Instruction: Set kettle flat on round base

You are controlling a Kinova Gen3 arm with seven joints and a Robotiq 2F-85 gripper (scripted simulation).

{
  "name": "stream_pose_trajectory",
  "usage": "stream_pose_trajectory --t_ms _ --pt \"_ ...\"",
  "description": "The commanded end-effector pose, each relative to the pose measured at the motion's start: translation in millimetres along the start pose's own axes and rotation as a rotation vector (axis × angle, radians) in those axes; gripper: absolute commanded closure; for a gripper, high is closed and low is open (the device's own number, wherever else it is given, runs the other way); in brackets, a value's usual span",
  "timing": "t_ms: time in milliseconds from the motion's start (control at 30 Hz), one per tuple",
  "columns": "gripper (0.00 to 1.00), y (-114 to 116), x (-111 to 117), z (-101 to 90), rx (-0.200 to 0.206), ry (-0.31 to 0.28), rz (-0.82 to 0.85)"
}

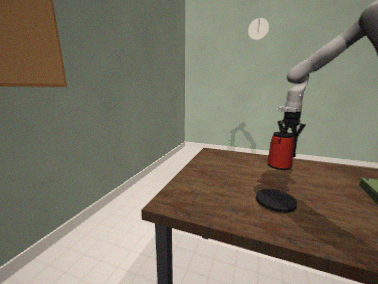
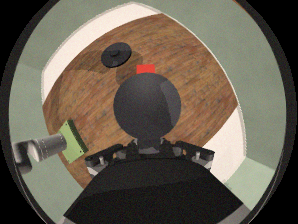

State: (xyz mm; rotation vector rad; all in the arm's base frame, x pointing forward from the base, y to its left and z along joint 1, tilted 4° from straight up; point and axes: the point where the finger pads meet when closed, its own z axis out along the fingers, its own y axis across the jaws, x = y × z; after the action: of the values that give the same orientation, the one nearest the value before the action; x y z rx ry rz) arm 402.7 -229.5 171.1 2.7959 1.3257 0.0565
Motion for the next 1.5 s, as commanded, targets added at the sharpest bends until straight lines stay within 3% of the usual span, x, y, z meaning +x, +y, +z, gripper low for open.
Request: stream_pose_trajectory --t_ms 0,1467 --pt "1.00 2.5 1.0 -3.6 -0.009 0.005 0.000" --pt "1.00 0.5 4.9 -3.7 -0.009 0.005 0.000"
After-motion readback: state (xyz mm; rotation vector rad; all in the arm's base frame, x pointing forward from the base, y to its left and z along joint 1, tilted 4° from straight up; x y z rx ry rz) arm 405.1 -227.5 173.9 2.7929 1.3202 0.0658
